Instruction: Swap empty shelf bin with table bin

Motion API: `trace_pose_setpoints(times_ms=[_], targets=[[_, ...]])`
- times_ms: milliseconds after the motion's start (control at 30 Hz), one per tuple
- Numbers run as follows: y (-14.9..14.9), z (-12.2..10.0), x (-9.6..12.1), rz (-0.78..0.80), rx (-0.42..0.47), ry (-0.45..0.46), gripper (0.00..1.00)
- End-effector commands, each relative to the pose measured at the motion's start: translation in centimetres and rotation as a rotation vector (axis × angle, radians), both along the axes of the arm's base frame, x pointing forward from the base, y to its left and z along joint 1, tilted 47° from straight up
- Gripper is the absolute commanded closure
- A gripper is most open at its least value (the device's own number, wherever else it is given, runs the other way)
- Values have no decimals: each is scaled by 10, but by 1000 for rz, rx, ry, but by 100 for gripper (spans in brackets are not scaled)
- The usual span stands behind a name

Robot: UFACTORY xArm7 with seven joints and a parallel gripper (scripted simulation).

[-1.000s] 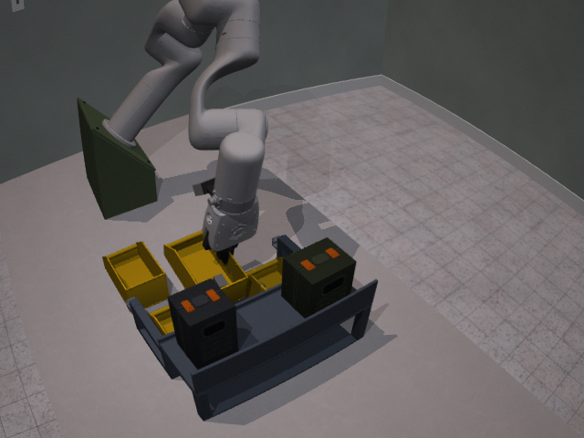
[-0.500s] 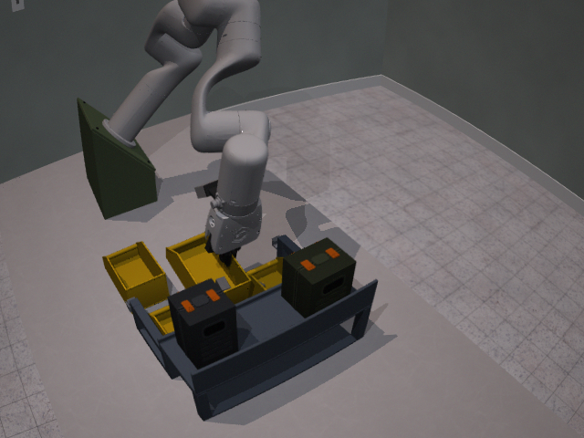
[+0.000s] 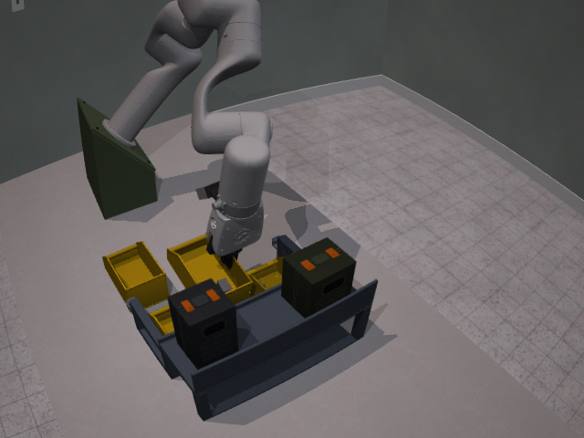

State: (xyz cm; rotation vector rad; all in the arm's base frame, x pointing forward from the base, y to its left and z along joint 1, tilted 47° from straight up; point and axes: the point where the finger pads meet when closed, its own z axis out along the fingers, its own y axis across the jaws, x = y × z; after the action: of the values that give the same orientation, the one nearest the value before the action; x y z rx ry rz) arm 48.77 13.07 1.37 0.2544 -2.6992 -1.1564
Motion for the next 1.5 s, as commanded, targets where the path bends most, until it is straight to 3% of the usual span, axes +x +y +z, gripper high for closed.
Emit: trace_pose_setpoints(times_ms=[0,1467], targets=[[-2,1,2,-4,-2,-3,100],[2,-3,3,-4,-2,-3,100]])
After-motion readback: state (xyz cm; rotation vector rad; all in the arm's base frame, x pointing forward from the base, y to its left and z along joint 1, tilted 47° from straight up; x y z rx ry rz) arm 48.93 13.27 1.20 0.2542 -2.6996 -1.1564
